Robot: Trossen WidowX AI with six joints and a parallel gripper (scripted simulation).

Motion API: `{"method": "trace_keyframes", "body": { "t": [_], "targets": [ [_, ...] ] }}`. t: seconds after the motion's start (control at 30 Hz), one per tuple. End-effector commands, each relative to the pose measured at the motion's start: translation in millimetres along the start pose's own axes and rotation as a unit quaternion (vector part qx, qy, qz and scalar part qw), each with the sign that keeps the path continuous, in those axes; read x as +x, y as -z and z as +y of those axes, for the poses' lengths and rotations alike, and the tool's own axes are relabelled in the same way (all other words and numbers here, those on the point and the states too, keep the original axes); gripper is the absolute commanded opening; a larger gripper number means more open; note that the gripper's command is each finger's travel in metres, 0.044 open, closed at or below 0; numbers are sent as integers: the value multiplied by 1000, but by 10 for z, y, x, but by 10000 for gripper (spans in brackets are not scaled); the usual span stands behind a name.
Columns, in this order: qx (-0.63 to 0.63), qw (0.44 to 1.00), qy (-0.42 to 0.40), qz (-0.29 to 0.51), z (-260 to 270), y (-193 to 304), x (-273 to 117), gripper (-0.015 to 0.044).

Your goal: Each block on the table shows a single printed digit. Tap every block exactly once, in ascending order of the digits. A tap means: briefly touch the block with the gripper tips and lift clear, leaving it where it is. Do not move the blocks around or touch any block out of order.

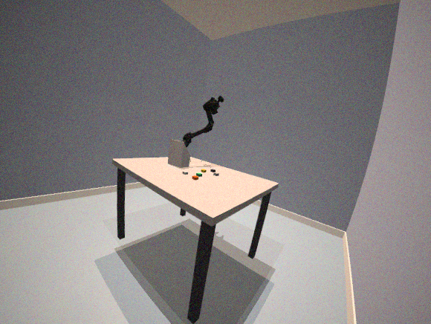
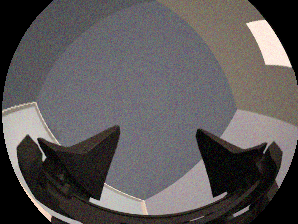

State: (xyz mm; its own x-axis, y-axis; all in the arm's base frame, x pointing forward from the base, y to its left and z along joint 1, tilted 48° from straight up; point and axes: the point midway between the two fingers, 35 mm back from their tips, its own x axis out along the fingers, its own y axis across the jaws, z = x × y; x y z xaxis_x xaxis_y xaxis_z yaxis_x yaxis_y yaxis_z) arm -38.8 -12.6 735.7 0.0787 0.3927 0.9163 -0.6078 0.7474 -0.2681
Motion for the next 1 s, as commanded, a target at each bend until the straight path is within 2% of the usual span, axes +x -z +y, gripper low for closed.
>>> {"method": "trace_keyframes", "body": {
  "t": [0.0, 0.13, 0.3, 0.5, 0.73, 0.97],
  "targets": [
    [0, 1000, 1, -6, -15, -34, -13, 400],
    [-33, 991, 51, -119, -397, -672, -353, 400],
    [-96, 969, 124, -189, -778, -1158, -750, 400],
    [-174, 913, 261, -261, -1414, -1709, -1522, 400],
    [-229, 825, 433, -283, -2133, -1999, -2558, 400],
    [-248, 723, 597, -243, -2765, -1931, -3665, 400]
  ]
}}
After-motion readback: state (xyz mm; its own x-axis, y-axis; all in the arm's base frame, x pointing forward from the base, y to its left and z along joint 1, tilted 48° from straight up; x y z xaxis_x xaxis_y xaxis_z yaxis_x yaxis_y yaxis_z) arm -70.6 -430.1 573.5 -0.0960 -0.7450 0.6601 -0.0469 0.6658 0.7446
